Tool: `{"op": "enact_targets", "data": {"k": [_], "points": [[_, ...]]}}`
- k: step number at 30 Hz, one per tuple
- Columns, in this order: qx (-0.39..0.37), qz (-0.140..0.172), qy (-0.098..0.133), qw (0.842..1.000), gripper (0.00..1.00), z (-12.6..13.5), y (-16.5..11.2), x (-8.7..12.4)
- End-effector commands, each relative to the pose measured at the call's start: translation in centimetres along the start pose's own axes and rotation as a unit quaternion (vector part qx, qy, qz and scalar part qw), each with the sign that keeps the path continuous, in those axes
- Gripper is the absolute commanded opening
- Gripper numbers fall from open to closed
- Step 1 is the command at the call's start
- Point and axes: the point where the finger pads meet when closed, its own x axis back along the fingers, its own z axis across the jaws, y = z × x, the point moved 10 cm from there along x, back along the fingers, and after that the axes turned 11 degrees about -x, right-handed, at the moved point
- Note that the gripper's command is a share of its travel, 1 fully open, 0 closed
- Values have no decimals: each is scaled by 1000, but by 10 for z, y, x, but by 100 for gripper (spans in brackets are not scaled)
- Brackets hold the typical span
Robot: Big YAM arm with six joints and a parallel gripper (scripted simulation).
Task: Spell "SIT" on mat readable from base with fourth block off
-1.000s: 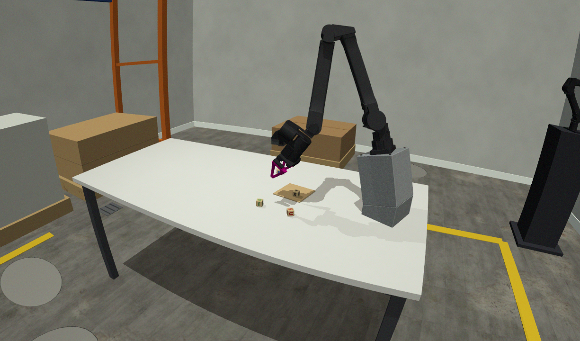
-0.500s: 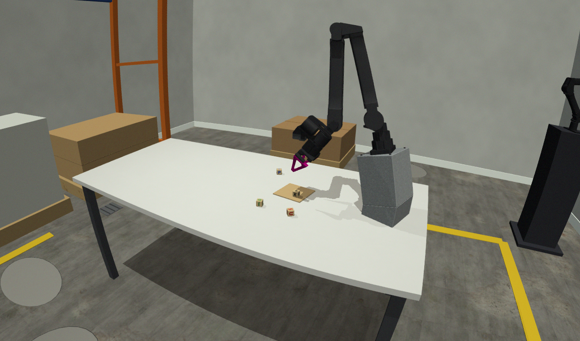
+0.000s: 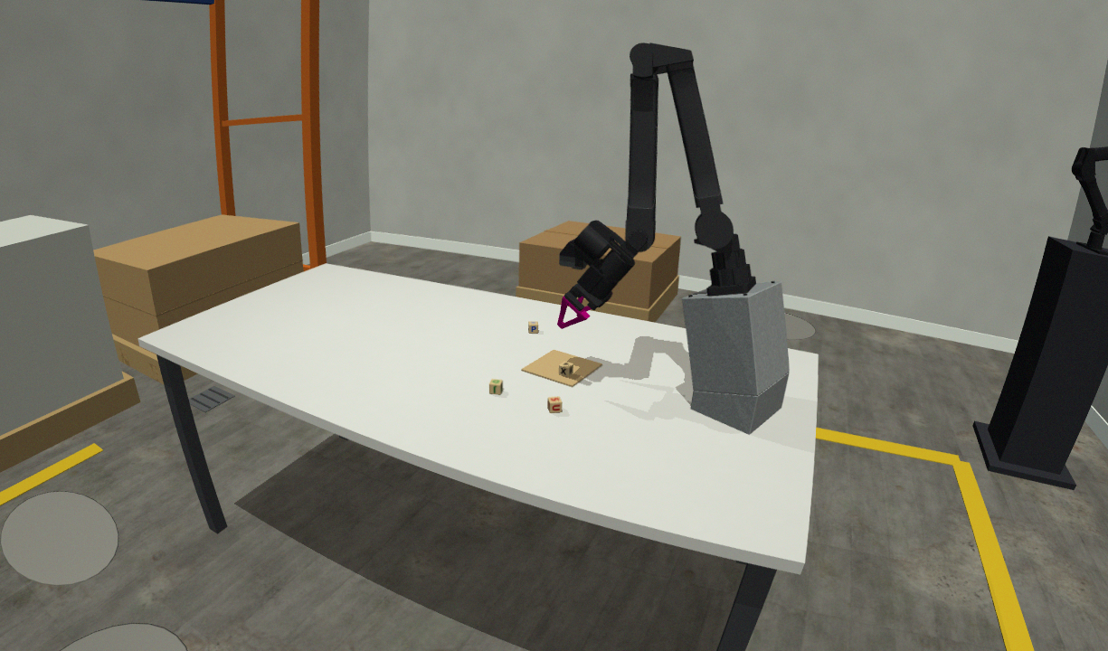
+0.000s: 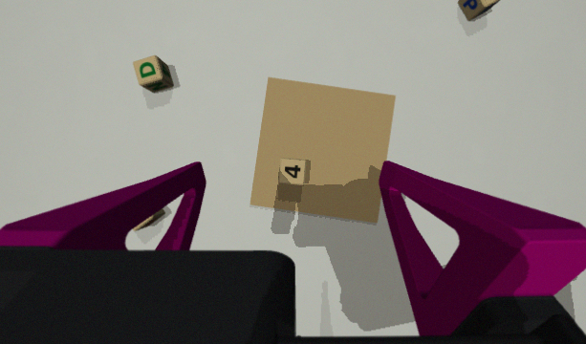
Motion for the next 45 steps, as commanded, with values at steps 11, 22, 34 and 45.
{"op": "enact_targets", "data": {"k": [11,22,34,45], "points": [[4,-11,5,1000,100,2,4,0],[4,-11,5,1000,100,2,4,0],[3,4,-2,1000,100,-11,28,-27],[3,0,-1,1000,100,-102,139,-98]]}}
